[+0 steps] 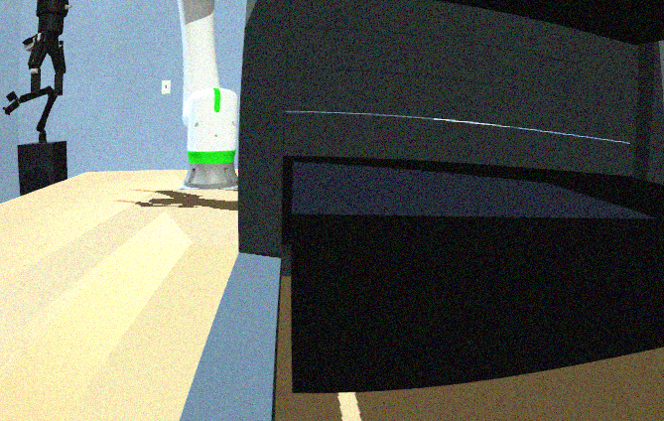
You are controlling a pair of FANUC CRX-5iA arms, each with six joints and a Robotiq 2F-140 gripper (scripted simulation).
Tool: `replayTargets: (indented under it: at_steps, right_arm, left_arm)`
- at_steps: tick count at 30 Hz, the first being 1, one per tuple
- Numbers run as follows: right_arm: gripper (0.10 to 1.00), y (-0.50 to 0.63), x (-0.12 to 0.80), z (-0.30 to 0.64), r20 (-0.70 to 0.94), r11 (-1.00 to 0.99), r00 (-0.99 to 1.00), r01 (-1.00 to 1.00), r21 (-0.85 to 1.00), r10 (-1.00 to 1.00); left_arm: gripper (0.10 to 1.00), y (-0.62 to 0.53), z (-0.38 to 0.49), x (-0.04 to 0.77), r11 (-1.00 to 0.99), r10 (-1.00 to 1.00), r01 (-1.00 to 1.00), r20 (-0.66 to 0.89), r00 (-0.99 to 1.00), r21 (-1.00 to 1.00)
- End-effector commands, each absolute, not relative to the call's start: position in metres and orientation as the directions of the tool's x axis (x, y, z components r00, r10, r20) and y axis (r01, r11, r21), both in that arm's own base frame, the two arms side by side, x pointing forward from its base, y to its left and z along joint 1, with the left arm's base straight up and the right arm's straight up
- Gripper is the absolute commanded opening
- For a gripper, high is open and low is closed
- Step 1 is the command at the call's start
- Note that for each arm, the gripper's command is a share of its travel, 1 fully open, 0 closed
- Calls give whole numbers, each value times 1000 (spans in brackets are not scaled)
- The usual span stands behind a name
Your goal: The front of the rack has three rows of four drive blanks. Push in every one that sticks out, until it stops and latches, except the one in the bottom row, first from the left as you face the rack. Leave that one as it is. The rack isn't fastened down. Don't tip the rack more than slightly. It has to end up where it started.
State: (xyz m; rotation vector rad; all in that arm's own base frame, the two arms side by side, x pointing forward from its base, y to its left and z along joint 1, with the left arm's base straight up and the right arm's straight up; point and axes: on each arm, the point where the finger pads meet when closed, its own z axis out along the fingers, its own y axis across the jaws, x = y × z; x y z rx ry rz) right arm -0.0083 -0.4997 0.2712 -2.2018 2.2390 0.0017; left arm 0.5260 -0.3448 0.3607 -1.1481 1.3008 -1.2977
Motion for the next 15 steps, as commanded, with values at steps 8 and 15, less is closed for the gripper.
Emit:
replayTargets:
  at_steps: [8, 15]
  right_arm:
    - [1000, -500, -8, 272, 0, 17, -17, -1000, 0, -1000]
    - [1000, -500, -8, 272, 0, 17, -17, -1000, 0, -1000]
  left_arm:
    - [1000, -325, 356, 553, 0, -993, 0, 0, -122, -1000]
    - [1000, -319, 355, 563, 0, -993, 0, 0, -122, -1000]
